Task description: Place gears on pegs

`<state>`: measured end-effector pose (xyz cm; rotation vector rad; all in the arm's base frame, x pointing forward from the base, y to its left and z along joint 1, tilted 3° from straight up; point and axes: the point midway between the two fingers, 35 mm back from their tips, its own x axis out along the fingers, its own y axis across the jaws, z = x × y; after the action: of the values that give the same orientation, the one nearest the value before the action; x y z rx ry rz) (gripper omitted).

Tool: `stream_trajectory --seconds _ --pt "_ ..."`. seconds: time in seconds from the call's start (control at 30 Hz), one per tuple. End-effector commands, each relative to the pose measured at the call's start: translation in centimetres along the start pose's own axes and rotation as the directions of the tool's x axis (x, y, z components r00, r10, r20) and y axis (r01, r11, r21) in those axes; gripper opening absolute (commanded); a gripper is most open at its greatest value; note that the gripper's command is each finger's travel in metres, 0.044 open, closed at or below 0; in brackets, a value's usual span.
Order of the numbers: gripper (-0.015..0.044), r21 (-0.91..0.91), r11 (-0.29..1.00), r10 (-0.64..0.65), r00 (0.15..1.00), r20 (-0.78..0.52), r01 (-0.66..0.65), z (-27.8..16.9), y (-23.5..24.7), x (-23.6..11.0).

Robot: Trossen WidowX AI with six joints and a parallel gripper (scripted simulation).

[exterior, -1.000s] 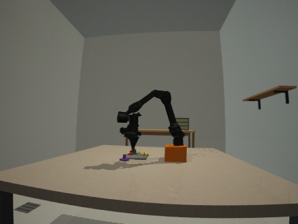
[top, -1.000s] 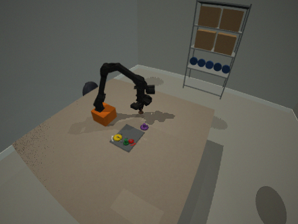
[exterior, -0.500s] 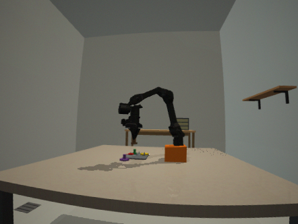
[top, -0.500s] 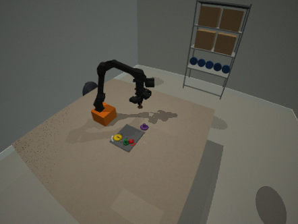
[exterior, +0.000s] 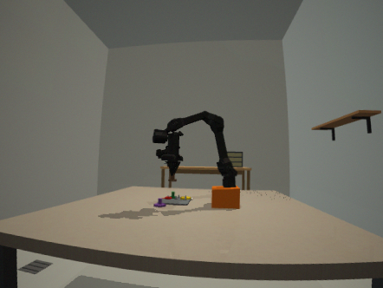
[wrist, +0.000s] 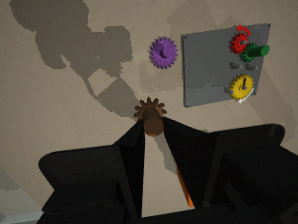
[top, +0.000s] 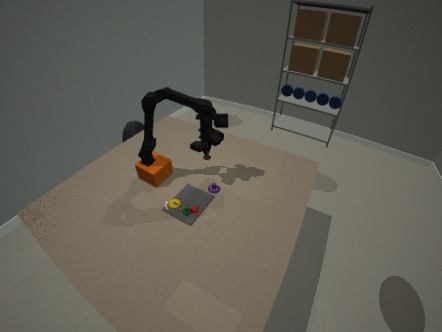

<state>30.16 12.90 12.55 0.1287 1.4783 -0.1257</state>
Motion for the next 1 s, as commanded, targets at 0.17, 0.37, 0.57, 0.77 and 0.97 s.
stream_trajectory --seconds 0.17,0.37,0.57,0.77,0.97 --pt "0.0000 -0.004 1.000 -0.006 1.000 -0.024 0.006 0.3 -1.8 0.7" --pt "0.0000 -0.004 1.000 -0.008 0.999 -0.031 0.008 0.7 -3.1 1.2" --pt "0.0000 -0.004 1.000 -0.008 0.999 -0.031 0.008 1.3 -4.3 1.6" --pt "0.0000 -0.004 1.000 -0.008 1.000 -0.030 0.008 2.0 -5.6 2.1" --pt "0.0000 -0.004 1.000 -0.008 1.000 -0.028 0.008 2.6 -6.9 2.5"
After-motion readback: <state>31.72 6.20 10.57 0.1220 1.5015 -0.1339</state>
